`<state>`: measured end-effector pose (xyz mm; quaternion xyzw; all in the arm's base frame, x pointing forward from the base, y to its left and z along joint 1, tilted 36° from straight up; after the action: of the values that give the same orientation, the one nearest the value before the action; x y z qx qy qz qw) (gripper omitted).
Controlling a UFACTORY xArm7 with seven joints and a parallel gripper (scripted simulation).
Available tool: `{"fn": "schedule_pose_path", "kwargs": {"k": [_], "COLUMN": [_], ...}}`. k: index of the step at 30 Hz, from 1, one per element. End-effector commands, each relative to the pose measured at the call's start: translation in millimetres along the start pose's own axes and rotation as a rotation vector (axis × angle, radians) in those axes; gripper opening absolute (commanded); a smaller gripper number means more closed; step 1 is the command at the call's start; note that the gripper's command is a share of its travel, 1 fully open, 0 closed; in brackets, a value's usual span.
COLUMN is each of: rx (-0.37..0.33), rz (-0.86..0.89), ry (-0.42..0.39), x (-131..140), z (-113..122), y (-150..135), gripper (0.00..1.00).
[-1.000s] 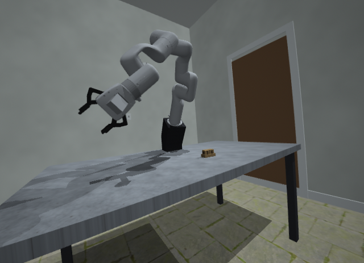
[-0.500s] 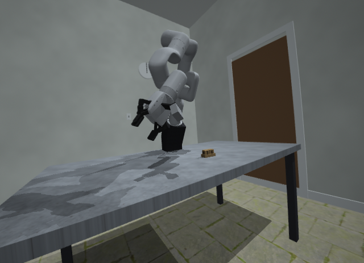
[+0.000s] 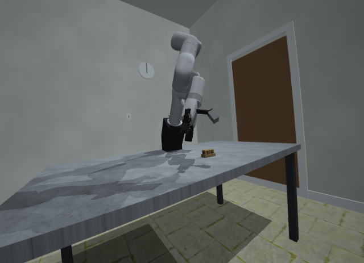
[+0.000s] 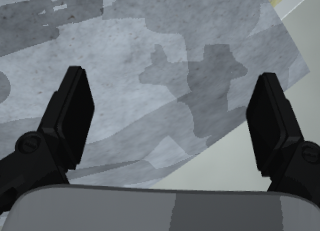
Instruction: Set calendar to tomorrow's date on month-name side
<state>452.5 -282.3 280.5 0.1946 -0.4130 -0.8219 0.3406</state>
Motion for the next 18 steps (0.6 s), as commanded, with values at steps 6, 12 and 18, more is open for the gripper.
{"fn": "schedule_pose_path", "kwargs": {"k": [6,12,18], "rx": [-0.061,-0.131,-0.164], "rz": [0.199,0.37,0.441], "ry": [0.152,0.259,0.297], "x": [-70.7,-103.6,-112.6], "z": [45.4,80.0,97.0], "y": [-76.1,-145.7,-179.9], "gripper": [1.0,1.0,1.0]}}
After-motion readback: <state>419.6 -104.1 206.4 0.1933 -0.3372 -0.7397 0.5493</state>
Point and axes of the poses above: the point where the finger pads meet when closed, its own z axis back along the fingers, its own y axis across the jaws, x = y × z, the point moved 1 cm from there along z, back along the fingers, and after that the axes turned 13 degrees about z, right-handed, at the moved point
